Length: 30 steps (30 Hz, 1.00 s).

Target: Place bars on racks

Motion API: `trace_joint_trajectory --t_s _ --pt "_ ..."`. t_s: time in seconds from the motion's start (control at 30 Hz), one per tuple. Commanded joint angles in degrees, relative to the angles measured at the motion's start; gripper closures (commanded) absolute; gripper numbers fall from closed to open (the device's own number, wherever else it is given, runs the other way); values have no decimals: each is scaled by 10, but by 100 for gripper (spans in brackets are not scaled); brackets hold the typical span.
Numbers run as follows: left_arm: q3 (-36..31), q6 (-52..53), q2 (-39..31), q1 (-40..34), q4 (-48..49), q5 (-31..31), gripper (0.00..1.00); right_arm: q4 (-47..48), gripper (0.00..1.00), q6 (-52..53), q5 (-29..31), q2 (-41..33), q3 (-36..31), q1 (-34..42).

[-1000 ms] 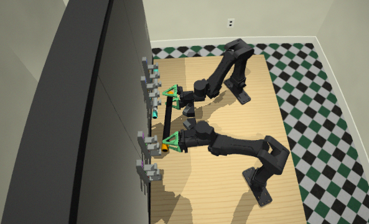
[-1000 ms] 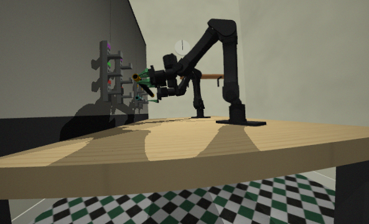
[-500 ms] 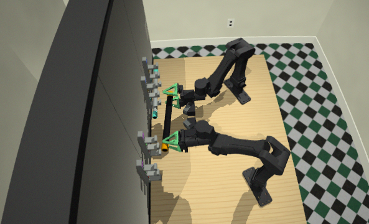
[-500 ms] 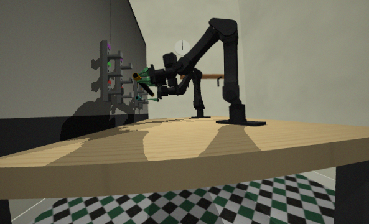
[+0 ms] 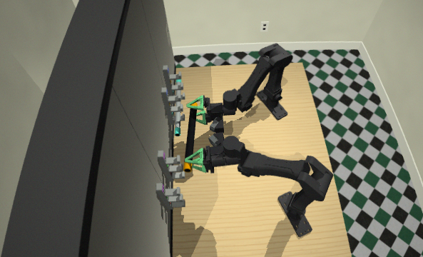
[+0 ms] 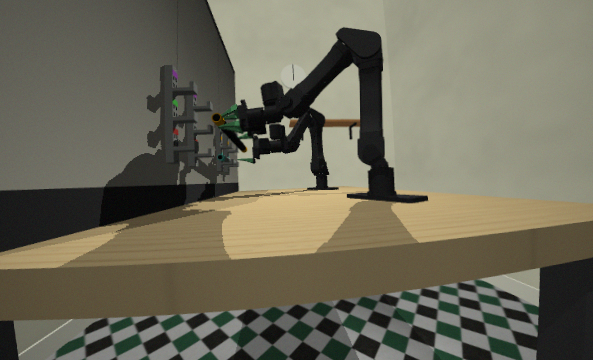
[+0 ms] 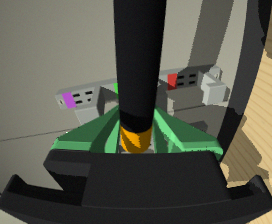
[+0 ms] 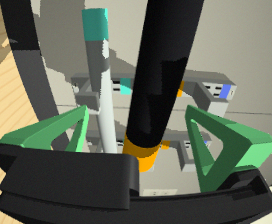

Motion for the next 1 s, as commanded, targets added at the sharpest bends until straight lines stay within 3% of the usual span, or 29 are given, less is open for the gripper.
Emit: trace_joint_trajectory --t_s 0.0,0.5,0.97 --pt "32 -24 -22 -3 33 -3 100 4 0 0 -2 -13 7 -5" --pt "24 -25 -20 -4 42 -3 100 14 0 1 -1 -9 0 -4" --pt "14 -26 -18 -5 53 -5 100 31 93 1 -1 -3 -10 -3"
